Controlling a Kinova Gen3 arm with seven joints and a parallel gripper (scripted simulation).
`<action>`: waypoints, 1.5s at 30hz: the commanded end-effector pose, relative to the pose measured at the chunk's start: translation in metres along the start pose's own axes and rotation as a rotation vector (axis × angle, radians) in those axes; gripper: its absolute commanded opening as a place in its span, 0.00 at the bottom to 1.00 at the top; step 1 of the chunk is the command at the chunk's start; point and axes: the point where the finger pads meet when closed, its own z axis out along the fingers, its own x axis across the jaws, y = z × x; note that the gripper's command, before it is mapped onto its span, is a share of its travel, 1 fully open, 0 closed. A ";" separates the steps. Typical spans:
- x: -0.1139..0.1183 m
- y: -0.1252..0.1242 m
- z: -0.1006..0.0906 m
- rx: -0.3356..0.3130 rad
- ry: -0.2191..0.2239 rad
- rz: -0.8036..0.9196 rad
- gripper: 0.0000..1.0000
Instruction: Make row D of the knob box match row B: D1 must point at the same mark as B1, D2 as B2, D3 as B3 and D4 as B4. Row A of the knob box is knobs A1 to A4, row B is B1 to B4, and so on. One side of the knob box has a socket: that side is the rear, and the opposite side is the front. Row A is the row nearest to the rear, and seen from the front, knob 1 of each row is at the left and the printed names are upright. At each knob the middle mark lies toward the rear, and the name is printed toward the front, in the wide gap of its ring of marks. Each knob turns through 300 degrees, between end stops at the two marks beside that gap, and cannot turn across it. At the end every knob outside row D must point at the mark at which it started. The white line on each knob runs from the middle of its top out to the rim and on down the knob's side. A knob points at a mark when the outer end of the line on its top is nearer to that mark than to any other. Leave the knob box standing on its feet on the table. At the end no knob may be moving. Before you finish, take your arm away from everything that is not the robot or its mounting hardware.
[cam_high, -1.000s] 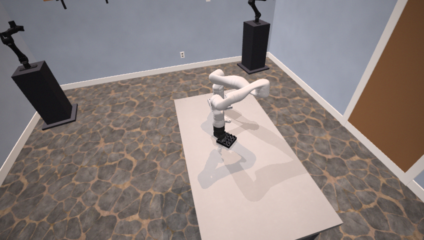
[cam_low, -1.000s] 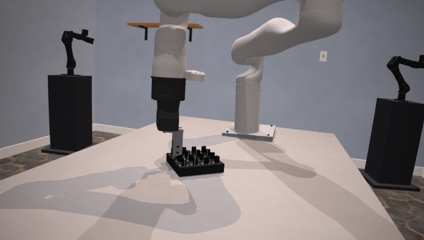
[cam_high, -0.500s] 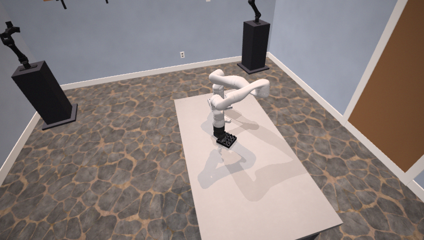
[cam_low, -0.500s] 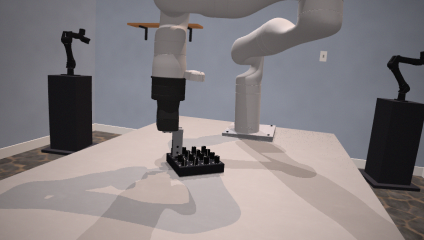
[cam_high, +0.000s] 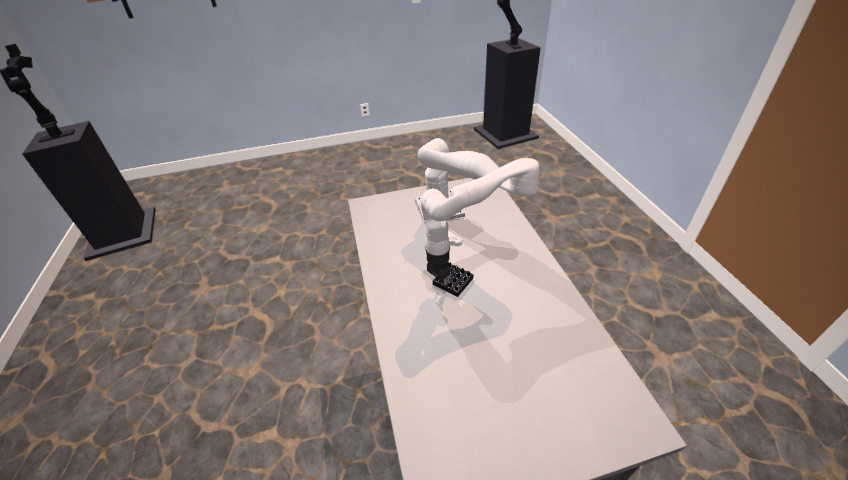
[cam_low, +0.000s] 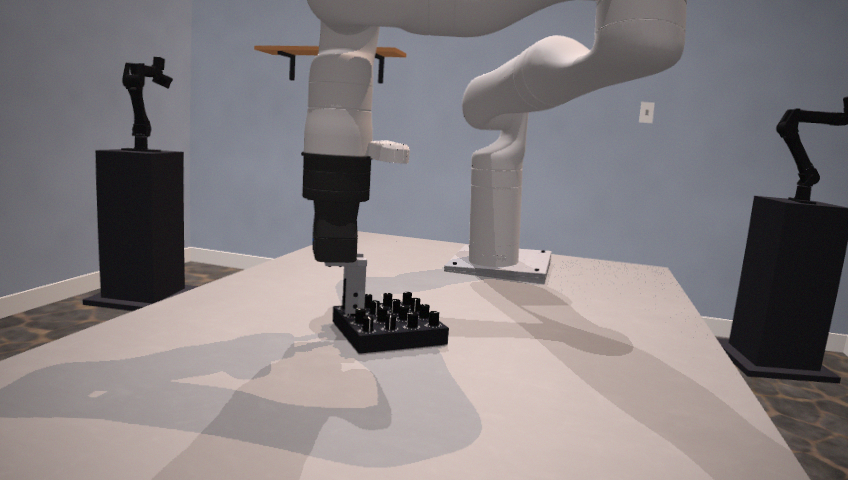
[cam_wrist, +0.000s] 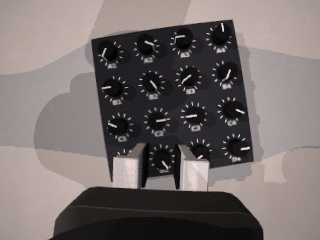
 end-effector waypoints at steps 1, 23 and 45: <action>0.000 0.000 -0.001 -0.001 0.001 0.000 0.46; 0.000 0.000 -0.031 -0.001 0.001 0.000 0.46; 0.000 0.000 -0.039 -0.001 0.001 0.000 0.46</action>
